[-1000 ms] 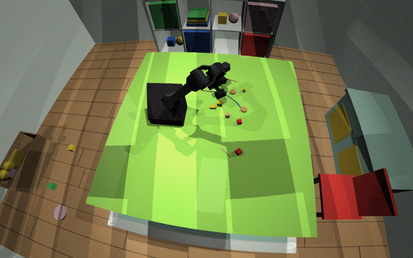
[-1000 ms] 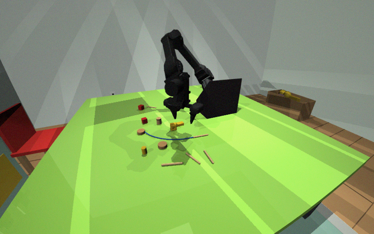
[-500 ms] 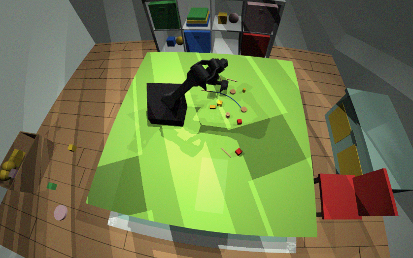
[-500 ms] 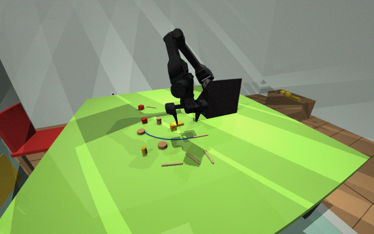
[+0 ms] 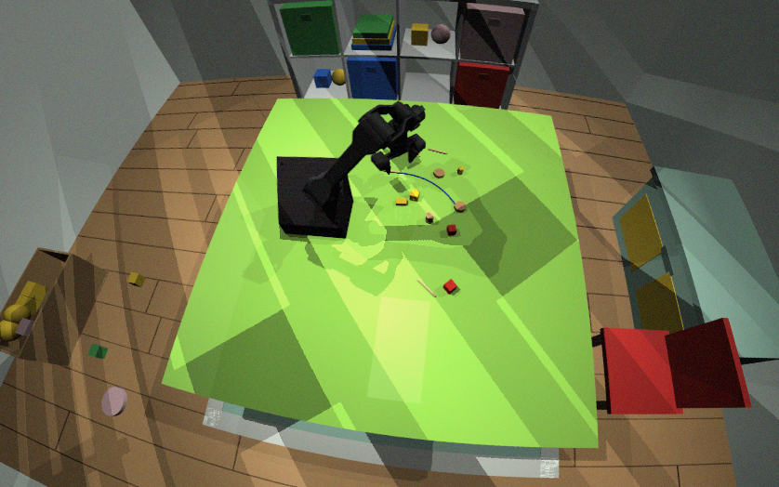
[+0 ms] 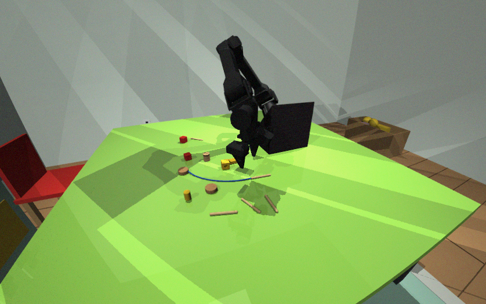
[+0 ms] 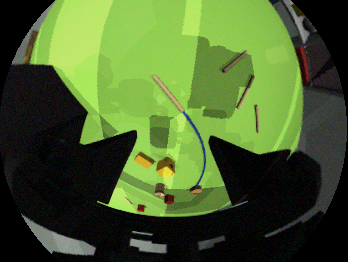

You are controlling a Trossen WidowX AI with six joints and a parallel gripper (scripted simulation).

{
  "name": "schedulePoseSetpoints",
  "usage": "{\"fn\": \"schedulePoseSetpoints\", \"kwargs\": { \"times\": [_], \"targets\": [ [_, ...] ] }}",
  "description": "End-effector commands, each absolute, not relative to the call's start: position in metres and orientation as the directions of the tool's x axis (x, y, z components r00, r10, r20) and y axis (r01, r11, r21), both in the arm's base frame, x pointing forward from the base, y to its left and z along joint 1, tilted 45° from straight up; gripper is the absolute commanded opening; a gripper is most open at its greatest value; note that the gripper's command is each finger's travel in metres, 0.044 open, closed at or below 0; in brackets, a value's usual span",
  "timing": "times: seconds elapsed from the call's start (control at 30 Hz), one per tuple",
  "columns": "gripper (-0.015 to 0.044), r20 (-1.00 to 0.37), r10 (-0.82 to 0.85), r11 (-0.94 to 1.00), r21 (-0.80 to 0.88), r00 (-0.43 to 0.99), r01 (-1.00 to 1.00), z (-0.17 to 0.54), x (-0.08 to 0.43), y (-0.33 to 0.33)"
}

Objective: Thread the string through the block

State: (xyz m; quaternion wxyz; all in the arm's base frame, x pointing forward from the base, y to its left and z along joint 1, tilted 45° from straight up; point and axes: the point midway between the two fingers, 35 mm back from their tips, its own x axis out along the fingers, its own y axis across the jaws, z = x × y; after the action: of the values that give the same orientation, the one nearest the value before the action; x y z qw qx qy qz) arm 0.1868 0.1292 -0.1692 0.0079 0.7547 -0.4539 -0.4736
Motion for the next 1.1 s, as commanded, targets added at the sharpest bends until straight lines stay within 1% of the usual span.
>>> {"fn": "schedulePoseSetpoints", "kwargs": {
  "times": [0.0, 0.6, 1.0, 1.07],
  "targets": [
    [0.044, -0.715, -0.686, -0.719, 0.694, 0.135, 0.017, -0.1849, 0.1736, 0.1482],
    [0.044, -0.715, -0.686, -0.719, 0.694, 0.135, 0.017, -0.1849, 0.1736, 0.1482],
    [0.0125, -0.715, -0.686, -0.719, 0.694, 0.135, 0.017, -0.1849, 0.1736, 0.1482],
    [0.0122, -0.715, -0.686, -0.719, 0.694, 0.135, 0.017, -0.1849, 0.1736, 0.1482]
  ]
}}
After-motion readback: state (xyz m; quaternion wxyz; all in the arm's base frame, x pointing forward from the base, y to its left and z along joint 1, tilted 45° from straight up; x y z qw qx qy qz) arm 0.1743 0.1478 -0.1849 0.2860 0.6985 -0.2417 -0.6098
